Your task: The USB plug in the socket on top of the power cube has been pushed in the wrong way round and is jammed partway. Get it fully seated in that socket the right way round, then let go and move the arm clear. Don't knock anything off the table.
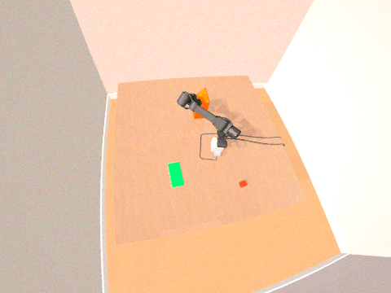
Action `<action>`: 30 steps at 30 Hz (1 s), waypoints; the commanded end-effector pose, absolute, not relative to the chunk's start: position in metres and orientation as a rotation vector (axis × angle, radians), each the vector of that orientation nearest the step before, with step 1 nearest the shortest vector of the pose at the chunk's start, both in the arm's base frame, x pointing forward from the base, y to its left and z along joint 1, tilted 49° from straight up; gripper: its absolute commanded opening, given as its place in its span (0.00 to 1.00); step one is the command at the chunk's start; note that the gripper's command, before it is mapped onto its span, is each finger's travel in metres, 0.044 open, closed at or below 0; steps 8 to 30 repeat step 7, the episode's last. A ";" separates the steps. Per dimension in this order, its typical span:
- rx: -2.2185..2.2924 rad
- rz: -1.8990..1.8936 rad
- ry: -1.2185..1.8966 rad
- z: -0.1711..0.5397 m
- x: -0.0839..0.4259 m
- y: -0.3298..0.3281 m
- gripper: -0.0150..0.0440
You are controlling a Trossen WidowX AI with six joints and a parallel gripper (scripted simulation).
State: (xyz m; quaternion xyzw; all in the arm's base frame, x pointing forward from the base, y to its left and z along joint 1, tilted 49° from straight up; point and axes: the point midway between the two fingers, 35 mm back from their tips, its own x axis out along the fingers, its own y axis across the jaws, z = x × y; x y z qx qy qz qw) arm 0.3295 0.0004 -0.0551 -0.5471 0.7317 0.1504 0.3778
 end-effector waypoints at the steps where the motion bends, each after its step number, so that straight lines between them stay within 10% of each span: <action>1: -1.394 0.381 1.869 -0.053 0.331 0.003 0.42; 30: -1.394 0.381 1.869 -0.049 0.332 0.007 0.42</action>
